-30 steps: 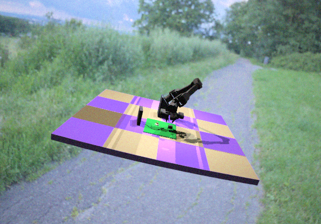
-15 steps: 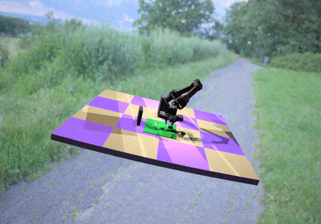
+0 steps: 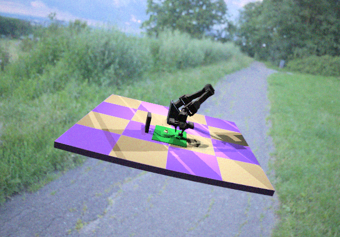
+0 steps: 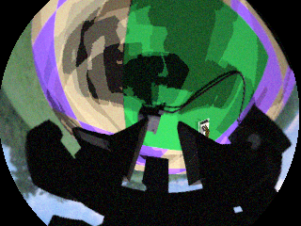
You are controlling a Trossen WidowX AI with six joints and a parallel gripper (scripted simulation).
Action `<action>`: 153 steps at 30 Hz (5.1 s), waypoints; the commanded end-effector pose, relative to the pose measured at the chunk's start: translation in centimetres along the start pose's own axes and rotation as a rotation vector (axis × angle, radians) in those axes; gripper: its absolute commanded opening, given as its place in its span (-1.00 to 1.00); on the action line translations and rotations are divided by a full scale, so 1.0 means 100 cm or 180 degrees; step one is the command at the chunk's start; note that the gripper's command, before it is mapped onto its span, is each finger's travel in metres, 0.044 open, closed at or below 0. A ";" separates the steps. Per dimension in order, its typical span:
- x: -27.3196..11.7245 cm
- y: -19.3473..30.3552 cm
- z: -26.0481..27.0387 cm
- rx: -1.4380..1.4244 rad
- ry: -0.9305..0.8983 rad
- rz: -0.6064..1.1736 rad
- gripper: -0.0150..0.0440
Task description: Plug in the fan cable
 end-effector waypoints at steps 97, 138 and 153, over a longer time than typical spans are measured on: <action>0.012 -0.003 0.003 -0.0053 0.0019 0.0032 0.22; 0.012 -0.003 0.003 -0.0053 0.0019 0.0032 0.22; -0.024 0.011 -0.002 0.0004 -0.0040 -0.0253 0.20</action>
Point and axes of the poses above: the point midway between the two fingers, 35 mm back from their tips, its own x axis out along the fingers, its own z axis across the jaws, y = z × x, the point moved 9 cm from there along -x, back along the fingers, and after that the axes turned 7 degrees about x, right-handed, at the moved point
